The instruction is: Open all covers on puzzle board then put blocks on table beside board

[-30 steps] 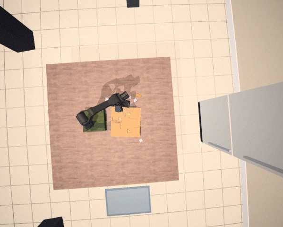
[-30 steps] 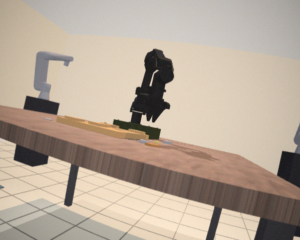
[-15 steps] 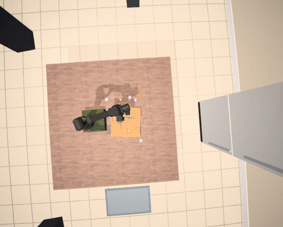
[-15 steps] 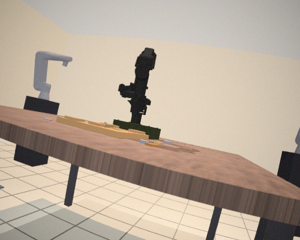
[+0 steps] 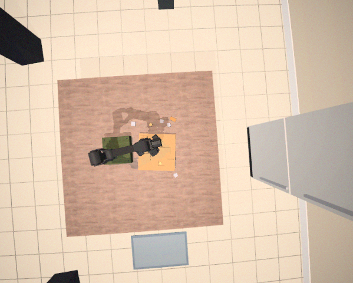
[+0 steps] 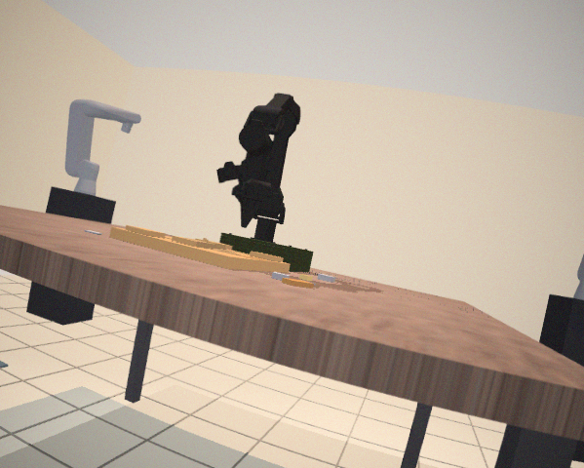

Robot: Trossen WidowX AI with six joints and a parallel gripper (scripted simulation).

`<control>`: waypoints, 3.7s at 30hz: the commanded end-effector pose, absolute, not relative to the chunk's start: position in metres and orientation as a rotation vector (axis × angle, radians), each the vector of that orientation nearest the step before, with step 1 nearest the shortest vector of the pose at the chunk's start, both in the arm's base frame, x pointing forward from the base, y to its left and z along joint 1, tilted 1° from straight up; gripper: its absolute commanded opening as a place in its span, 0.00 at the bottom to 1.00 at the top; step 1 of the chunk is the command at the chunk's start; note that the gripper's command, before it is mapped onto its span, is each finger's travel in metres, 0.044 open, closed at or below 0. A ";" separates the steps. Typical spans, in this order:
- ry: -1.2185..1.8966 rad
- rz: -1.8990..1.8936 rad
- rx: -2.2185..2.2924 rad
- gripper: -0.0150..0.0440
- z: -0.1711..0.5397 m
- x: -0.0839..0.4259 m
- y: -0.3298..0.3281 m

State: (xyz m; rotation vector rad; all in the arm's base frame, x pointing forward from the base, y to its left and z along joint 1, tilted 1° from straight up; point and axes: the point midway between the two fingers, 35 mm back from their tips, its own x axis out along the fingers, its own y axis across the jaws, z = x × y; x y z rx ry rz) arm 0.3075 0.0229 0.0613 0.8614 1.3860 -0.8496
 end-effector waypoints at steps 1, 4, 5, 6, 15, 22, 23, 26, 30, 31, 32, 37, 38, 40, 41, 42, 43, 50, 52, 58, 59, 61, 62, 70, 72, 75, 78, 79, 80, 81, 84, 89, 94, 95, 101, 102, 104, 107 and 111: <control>1.508 -0.417 0.414 0.25 0.062 0.299 0.009; 1.538 -0.209 0.198 0.25 0.062 0.296 0.003; 1.543 -0.140 0.126 0.25 0.062 0.295 0.001; 1.547 -0.070 0.054 0.25 0.061 0.293 -0.001; 1.548 0.030 -0.050 0.25 0.061 0.292 -0.003; 1.548 0.030 -0.050 0.25 0.061 0.292 -0.003; 1.548 0.030 -0.050 0.25 0.061 0.292 -0.003; 1.548 0.030 -0.050 0.25 0.059 0.292 -0.003; 1.545 0.108 -0.130 0.25 0.054 0.292 -0.003; 1.543 0.157 -0.179 0.25 0.052 0.293 -0.003; 1.537 0.217 -0.241 0.25 0.049 0.293 -0.003; 1.467 0.593 -0.624 0.25 0.035 0.293 -0.002; 1.444 0.668 -0.701 0.25 0.032 0.293 -0.002; 1.389 0.819 -0.855 0.25 0.026 0.293 -0.002; 1.357 0.894 -0.931 0.25 0.024 0.292 -0.002; 1.323 0.969 -1.007 0.25 0.021 0.292 -0.001; 1.285 1.043 -1.082 0.25 0.018 0.292 -0.001; 1.362 0.884 -0.920 0.25 0.014 0.292 -0.001; 1.420 0.739 -0.773 0.25 0.014 0.292 -0.002; 1.518 0.363 -0.389 0.25 0.012 0.292 -0.002; 1.520 0.356 -0.382 0.25 0.012 0.292 -0.002; 1.523 0.332 -0.358 0.25 0.011 0.292 -0.002; 1.526 0.314 -0.340 0.25 0.010 0.292 -0.002; 1.544 0.133 -0.155 0.25 0.002 0.291 -0.003; 1.547 0.088 -0.109 0.25 0.000 0.291 -0.003; 1.548 0.034 -0.054 0.25 -0.002 0.291 -0.003; 1.548 0.030 -0.050 0.25 -0.002 0.291 -0.003; 1.548 0.030 -0.050 0.25 -0.002 0.291 -0.003; 1.548 0.030 -0.050 0.25 -0.002 0.291 -0.003; 1.548 0.030 -0.050 0.25 -0.002 0.291 -0.003; 1.548 0.030 -0.050 0.25 -0.002 0.291 -0.003; 1.548 0.030 -0.050 0.25 -0.003 0.293 -0.005; 1.548 0.030 -0.051 0.25 -0.003 0.297 -0.011; 1.548 0.030 -0.051 0.25 -0.003 0.298 -0.012; 1.547 0.029 -0.051 0.25 -0.003 0.304 -0.019; 1.547 0.029 -0.051 0.25 -0.003 0.305 -0.020; 1.547 0.029 -0.051 0.25 -0.003 0.307 -0.022; 1.547 0.029 -0.052 0.25 -0.003 0.310 -0.026; 1.546 0.029 -0.052 0.25 -0.003 0.315 -0.030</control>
